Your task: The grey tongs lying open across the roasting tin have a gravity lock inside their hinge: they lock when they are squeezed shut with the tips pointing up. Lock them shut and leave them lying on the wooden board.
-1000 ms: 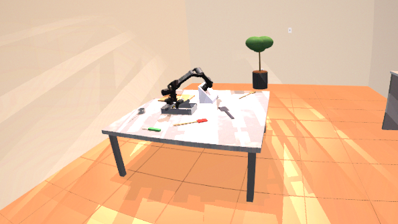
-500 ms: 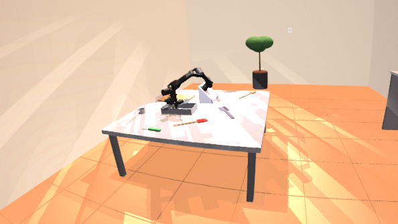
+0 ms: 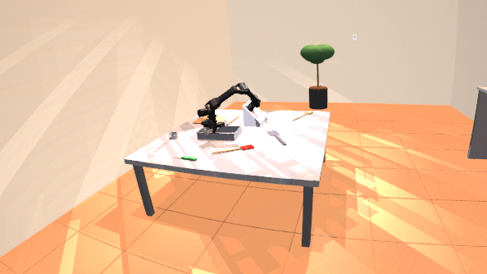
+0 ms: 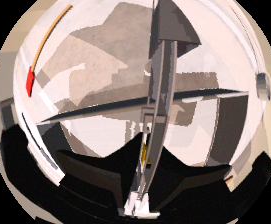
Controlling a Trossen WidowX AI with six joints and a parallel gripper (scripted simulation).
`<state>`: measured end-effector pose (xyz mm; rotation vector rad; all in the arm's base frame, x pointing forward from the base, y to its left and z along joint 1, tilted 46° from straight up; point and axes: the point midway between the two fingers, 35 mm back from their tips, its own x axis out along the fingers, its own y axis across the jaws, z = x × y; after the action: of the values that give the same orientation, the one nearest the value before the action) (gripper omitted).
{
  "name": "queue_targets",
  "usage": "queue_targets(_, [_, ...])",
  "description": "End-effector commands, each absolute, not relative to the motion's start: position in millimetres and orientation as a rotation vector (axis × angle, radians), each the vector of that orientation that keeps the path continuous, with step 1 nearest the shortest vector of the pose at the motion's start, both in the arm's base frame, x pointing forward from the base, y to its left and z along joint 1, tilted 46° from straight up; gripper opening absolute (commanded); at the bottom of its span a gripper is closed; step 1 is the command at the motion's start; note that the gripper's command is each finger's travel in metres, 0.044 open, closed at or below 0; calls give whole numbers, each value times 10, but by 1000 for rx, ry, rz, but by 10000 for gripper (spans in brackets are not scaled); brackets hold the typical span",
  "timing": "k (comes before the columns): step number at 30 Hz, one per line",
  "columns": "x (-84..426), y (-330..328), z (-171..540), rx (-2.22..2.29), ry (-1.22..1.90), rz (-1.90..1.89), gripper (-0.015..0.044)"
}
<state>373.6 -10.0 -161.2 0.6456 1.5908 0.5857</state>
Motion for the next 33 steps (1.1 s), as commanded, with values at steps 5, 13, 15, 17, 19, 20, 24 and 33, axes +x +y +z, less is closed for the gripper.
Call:
queue_targets(5, [3737, -98, -1610, 646, 1590, 588, -143])
queue_targets(13, [3801, -296, -1440, 645, 1591, 583, -150])
queue_targets(15, [3842, -484, -1268, 644, 1592, 581, -150])
queue_targets(17, [3866, -717, -1039, 645, 1594, 580, -150])
queue_targets(19, [3858, -940, -799, 647, 1595, 582, -150])
queue_targets(20, [3851, -999, -732, 648, 1596, 582, -150])
queue_targets(24, [3848, -1019, -709, 648, 1596, 583, -150])
queue_targets(33, [3846, -1003, -731, 650, 1597, 587, -150])
